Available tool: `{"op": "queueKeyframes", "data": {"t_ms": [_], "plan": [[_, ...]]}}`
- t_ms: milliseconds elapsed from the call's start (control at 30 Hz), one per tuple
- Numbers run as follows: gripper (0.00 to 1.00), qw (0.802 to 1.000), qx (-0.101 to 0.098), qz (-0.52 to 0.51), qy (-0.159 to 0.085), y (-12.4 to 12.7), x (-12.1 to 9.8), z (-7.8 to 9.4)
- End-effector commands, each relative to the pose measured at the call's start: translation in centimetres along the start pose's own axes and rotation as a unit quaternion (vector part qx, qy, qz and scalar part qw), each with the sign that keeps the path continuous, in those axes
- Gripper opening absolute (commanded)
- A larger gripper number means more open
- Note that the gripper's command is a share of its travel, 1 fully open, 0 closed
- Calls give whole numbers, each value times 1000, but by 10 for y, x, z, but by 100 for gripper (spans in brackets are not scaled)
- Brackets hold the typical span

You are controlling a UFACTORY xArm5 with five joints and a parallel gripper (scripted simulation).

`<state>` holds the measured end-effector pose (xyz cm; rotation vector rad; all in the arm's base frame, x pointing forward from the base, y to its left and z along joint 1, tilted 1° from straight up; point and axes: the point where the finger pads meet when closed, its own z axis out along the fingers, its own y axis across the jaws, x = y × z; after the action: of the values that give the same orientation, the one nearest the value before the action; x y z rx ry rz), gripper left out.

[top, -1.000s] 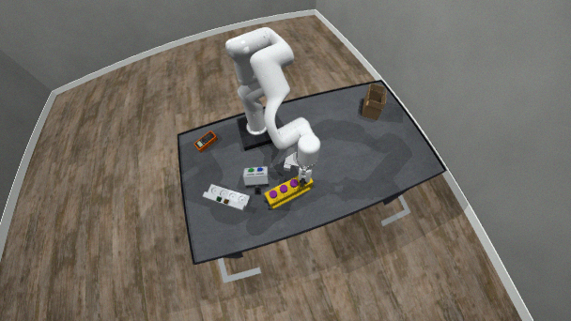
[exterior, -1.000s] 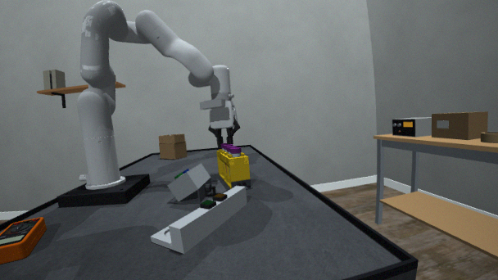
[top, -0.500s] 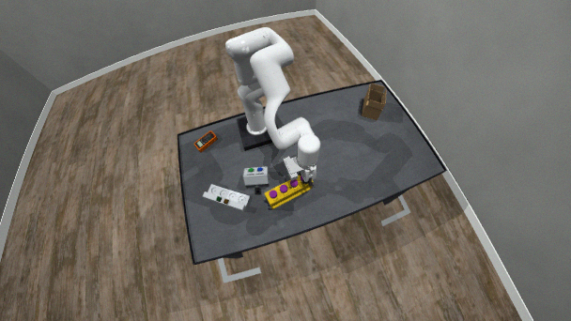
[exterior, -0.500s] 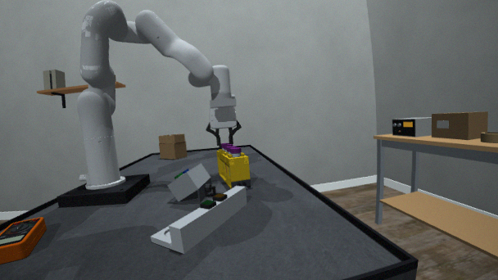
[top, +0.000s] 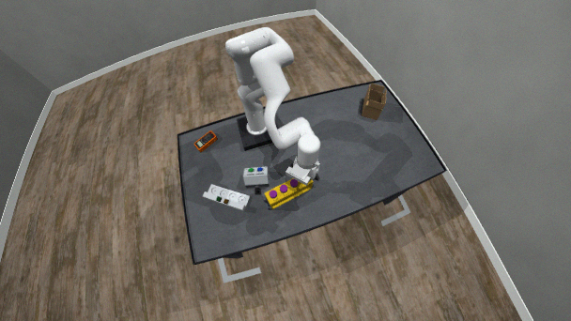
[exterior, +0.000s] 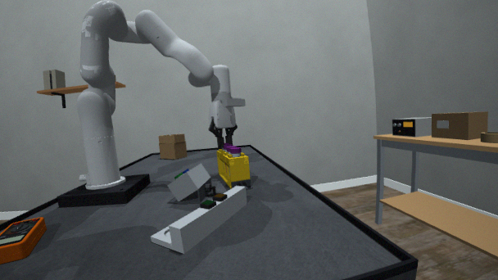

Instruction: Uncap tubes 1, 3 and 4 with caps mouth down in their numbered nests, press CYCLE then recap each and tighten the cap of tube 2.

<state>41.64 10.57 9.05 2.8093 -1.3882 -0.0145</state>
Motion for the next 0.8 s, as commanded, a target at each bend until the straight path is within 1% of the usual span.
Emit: {"op": "queueKeyframes", "data": {"t_ms": [0, 233, 267, 667, 767], "plan": [[0, 992, 3, -127, -3, -1, 0, -1], [0, 990, 3, -137, -3, -1, 0, -1], [46, 990, 3, -137, -3, -1, 0, -1], [46, 990, 3, -137, -3, -1, 0, -1], [46, 1000, 3, -13, -3, -1, 0, -1]]}}
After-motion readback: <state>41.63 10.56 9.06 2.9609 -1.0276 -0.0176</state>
